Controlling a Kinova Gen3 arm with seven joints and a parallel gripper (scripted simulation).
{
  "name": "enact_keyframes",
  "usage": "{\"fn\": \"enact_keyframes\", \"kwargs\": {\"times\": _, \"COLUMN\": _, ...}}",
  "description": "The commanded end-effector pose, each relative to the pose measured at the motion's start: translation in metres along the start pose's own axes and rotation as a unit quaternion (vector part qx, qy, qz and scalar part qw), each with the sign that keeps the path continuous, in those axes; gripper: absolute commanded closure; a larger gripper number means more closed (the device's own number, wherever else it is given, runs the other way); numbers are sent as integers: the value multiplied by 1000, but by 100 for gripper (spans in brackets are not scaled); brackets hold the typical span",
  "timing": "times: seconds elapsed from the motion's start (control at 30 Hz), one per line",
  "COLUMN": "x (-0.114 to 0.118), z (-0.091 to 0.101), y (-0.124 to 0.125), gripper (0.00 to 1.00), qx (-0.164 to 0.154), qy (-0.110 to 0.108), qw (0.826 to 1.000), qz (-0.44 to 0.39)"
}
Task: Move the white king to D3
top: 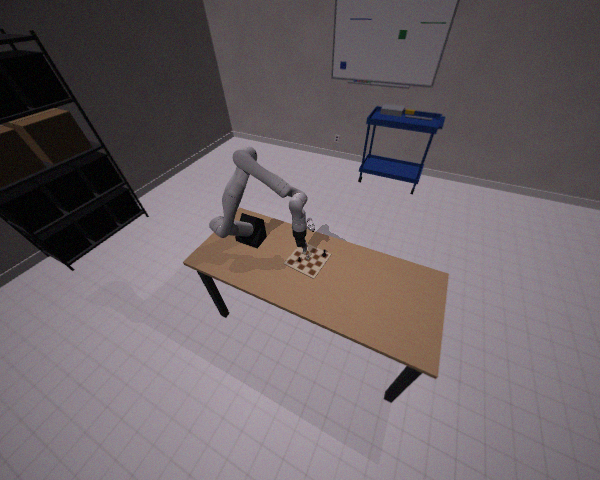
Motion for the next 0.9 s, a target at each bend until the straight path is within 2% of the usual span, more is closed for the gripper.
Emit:
{"fn": "enact_keyframes", "kwargs": {"times": 0.0, "x": -1, "z": -9, "y": -1, "gripper": 100, "qx": 0, "qy": 3, "qw": 1000, "qz": -3}}
{"fn": "enact_keyframes", "kwargs": {"times": 0.37, "x": 0, "z": -60, "y": -1, "gripper": 100, "qx": -1, "qy": 3, "qw": 1000, "qz": -4}}
{"fn": "enact_keyframes", "kwargs": {"times": 0.43, "x": 0, "z": -60, "y": -1, "gripper": 100, "qx": -1, "qy": 3, "qw": 1000, "qz": -4}}
{"fn": "enact_keyframes", "kwargs": {"times": 0.7, "x": -1, "z": -87, "y": -1, "gripper": 100, "qx": -1, "qy": 2, "qw": 1000, "qz": -3}}
{"fn": "enact_keyframes", "kwargs": {"times": 0.87, "x": 0, "z": -92, "y": -1, "gripper": 100, "qx": -1, "qy": 2, "qw": 1000, "qz": -3}}
Point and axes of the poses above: the point where the finger pads meet when closed, its own z axis back along the fingers, its own x axis across the jaws, y = z × x, the point moved 9 cm from there along z, back along the fingers, and after that the axes turned 3 degrees about z, right-handed, at the moved point
